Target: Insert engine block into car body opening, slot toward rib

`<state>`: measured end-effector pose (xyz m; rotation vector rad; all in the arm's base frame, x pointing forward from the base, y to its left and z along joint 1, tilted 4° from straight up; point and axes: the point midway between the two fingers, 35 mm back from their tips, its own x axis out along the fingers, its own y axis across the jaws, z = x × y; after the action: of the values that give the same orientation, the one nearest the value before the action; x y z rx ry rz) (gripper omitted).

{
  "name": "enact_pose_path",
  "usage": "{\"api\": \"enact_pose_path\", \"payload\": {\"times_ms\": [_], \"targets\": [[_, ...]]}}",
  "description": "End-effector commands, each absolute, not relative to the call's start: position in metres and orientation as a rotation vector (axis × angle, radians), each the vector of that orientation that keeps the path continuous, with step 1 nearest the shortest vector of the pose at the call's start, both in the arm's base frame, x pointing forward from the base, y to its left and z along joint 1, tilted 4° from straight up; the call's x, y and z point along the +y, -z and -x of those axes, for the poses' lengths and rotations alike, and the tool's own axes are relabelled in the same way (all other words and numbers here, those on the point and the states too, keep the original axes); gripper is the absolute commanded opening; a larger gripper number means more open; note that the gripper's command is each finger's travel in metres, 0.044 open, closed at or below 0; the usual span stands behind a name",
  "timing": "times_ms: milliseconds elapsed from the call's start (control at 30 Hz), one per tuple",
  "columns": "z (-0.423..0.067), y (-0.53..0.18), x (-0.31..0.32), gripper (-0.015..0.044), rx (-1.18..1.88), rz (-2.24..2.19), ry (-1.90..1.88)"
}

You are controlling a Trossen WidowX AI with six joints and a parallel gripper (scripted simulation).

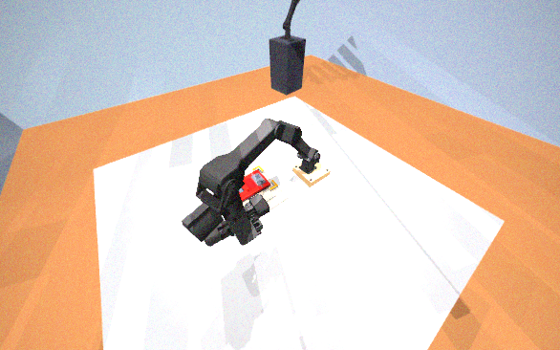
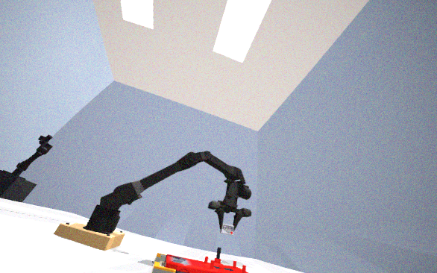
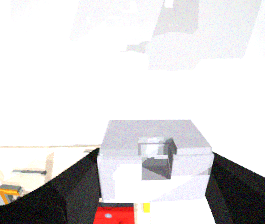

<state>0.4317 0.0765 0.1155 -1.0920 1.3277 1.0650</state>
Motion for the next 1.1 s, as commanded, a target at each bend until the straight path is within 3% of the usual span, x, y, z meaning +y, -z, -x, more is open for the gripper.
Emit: {"api": "enact_pose_path", "payload": {"times_ms": [0,567,1067], "targets": [[-0.432,-0.115,0.076,0.0,1.264,1.207,-1.177],[-0.432,-0.113,0.076,0.0,0.937,1.623,-1.612],[-0.431,-0.088,0.076,0.0,0.853,1.704,-1.698]]}}
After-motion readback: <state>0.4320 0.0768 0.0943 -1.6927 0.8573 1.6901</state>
